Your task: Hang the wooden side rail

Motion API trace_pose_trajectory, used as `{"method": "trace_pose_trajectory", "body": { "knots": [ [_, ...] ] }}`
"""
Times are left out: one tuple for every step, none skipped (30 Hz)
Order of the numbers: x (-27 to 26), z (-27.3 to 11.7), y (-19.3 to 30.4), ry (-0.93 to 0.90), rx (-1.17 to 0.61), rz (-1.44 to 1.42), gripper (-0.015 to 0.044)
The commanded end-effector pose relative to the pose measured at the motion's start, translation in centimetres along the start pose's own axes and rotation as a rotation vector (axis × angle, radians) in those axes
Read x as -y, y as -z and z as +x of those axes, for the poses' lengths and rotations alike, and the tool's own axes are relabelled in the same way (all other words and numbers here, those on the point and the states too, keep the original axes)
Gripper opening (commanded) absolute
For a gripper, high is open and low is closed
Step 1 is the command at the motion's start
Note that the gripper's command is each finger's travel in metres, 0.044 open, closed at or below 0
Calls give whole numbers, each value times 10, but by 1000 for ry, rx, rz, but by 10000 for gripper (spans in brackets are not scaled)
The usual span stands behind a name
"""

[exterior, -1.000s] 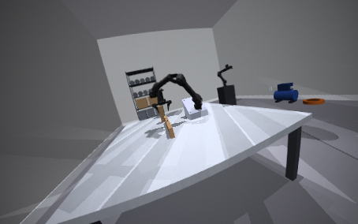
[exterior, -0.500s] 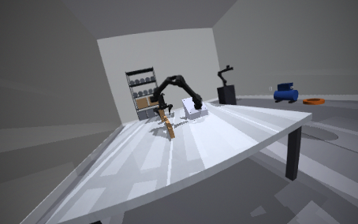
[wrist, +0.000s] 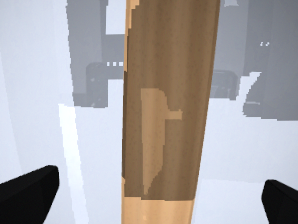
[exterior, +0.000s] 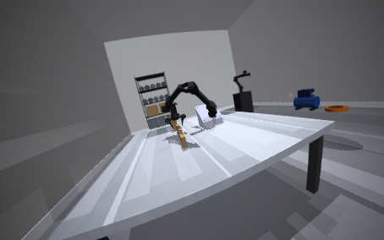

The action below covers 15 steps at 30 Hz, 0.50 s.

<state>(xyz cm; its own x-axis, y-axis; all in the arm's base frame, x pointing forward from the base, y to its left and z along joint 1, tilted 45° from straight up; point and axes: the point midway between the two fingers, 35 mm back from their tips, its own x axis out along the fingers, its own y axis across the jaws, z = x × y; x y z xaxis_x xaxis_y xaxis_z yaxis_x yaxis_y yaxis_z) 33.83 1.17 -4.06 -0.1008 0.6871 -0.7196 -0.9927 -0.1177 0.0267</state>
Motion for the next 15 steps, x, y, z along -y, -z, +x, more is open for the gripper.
{"method": "trace_pose_trajectory", "body": {
  "knots": [
    [0, 7, -1, -1, 5, 4, 440],
    [0, 9, -1, -1, 5, 4, 440],
    [0, 10, -1, -1, 6, 4, 440],
    [0, 12, -1, -1, 6, 3, 440],
    [0, 14, -1, -1, 6, 3, 440],
    [0, 15, -1, -1, 6, 3, 440],
    [0, 17, -1, -1, 6, 3, 440],
    [0, 19, -1, 0, 6, 2, 440],
    [0, 20, -1, 0, 7, 2, 440],
    [0, 22, -1, 0, 7, 2, 440],
    [0, 23, -1, 0, 7, 2, 440],
    [0, 25, -1, 0, 7, 2, 440],
    [-1, 27, -1, 0, 8, 1, 440],
    [-1, 28, -1, 0, 8, 1, 440],
    [-1, 30, -1, 0, 8, 1, 440]
  ]
}}
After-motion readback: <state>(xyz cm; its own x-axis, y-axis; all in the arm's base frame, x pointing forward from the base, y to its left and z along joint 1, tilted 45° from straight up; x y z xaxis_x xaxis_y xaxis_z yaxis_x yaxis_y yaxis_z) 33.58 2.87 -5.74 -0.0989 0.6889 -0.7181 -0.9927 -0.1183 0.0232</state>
